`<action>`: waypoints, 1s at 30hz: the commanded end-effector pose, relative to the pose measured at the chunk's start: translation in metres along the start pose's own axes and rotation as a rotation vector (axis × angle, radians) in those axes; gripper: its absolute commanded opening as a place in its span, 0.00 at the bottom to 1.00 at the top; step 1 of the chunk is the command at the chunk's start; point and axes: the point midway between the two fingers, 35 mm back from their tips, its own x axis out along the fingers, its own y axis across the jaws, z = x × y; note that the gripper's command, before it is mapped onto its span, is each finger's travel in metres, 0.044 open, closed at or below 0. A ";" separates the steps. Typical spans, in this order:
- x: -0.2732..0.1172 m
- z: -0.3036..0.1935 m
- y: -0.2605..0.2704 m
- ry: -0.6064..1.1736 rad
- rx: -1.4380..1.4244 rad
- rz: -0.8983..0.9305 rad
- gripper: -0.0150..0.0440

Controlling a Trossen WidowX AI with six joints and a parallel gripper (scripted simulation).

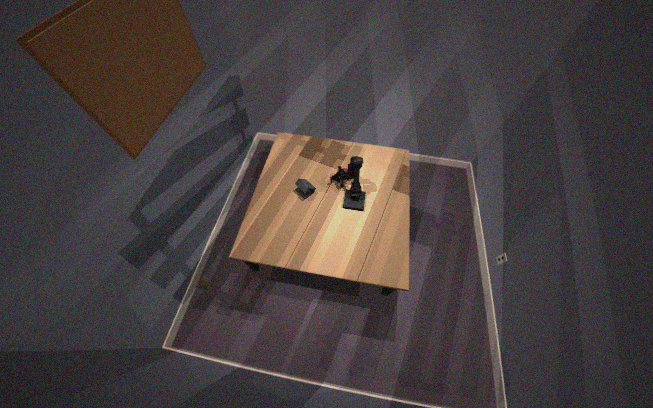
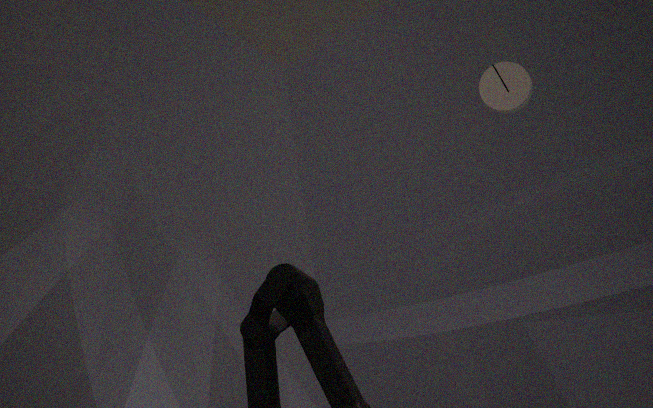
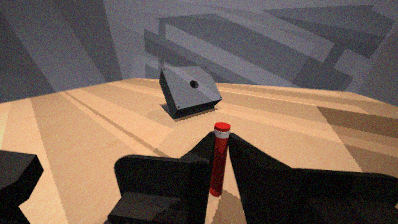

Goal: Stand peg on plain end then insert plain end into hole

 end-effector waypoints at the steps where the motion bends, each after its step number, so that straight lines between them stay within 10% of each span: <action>1: -0.001 -0.001 0.000 0.001 0.000 0.000 0.34; 30: -0.002 -0.002 0.002 -0.028 0.006 0.004 0.34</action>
